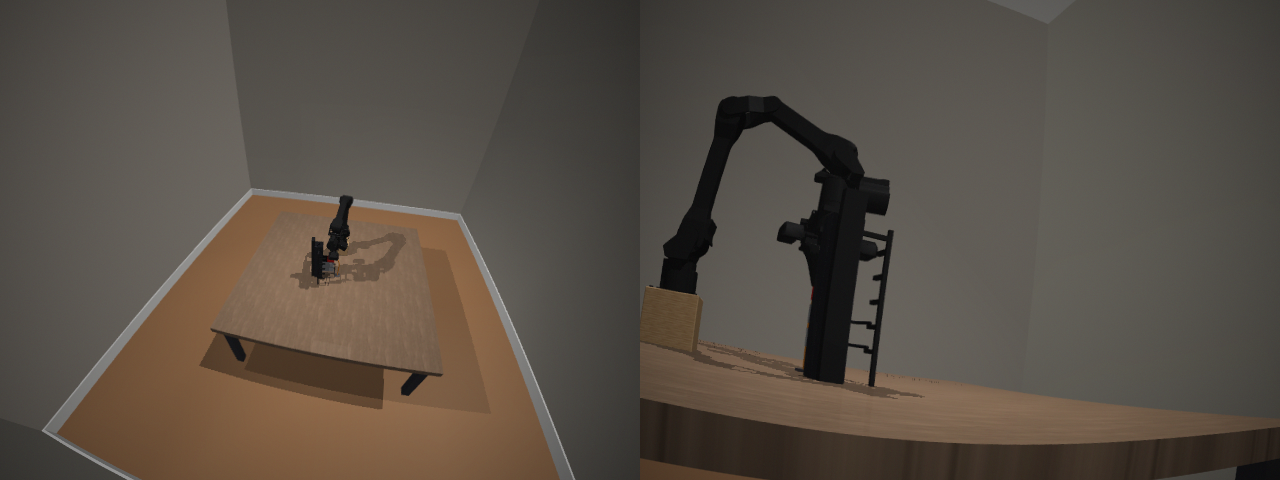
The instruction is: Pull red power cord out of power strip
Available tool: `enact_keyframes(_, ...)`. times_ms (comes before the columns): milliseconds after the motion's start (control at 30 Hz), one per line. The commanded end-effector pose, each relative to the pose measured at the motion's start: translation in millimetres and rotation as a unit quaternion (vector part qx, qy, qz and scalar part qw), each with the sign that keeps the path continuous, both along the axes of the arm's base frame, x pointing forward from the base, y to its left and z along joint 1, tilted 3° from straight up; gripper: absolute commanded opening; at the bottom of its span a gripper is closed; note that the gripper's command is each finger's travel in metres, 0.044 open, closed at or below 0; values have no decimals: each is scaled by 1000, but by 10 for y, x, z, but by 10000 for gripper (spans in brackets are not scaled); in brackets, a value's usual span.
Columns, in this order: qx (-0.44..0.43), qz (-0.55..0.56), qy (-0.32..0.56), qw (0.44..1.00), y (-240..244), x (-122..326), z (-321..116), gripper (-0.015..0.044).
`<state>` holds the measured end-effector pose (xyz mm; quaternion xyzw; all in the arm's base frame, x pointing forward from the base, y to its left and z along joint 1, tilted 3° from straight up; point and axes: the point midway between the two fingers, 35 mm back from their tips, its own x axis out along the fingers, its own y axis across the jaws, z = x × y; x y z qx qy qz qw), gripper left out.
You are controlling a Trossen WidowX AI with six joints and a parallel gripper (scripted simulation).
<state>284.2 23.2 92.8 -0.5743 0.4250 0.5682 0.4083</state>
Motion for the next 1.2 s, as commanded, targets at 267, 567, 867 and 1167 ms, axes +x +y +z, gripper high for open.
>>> enact_keyframes(267, 25, 12, 5, 1000, 372, -111, 21, 0)
enact_keyframes(567, 24, 12, 5, 1000, 424, -144, 18, 53)
enact_keyframes(867, 23, 13, 5, 1000, 341, -127, 4, 289)
enact_keyframes(1167, 25, 13, 6, 1000, 771, -262, 107, 440)
